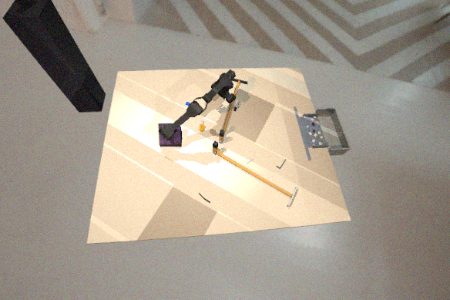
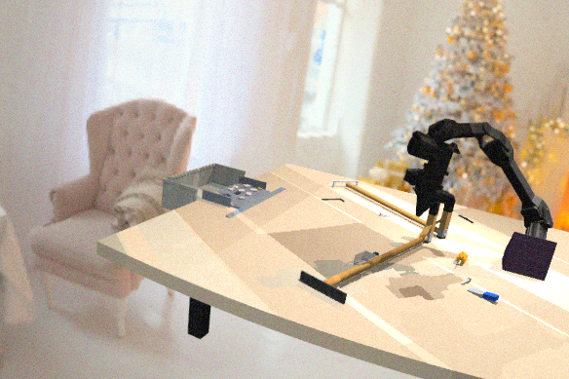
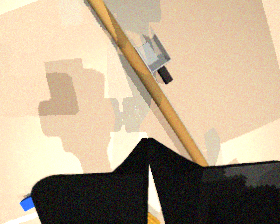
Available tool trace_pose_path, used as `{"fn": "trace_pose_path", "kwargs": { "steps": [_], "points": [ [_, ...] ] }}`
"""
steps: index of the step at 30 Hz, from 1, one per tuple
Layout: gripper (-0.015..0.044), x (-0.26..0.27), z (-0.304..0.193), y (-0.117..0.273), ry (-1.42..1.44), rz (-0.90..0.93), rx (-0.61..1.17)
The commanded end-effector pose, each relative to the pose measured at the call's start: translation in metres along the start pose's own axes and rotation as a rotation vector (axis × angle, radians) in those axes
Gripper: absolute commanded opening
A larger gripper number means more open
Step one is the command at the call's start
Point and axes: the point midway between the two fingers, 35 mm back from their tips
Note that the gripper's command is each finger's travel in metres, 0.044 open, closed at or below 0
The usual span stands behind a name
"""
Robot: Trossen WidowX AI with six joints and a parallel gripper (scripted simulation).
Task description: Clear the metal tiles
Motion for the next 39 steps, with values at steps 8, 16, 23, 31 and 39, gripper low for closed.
{"fn": "trace_pose_path", "kwargs": {
  "steps": [8, 16, 23, 31, 39],
  "points": [
    [0.0, 0.002, -0.002, 0.005, -0.068, 0.008, -0.015],
    [0.0, 0.002, -0.001, -0.016, -0.082, 0.007, -0.018],
    [0.0, 0.002, -0.001, -0.034, -0.095, 0.007, -0.02],
    [0.0, 0.002, -0.003, -0.054, -0.11, 0.005, -0.023],
    [0.0, 0.001, -0.006, -0.075, -0.124, 0.003, -0.025]
  ]
}}
Point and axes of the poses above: the point midway between the two fingers, 35 mm back from their tips, its own y axis back along the fingers, its own x axis across the jaws, z = x × y, and after that the axes turned 13 degrees about -y, right-handed
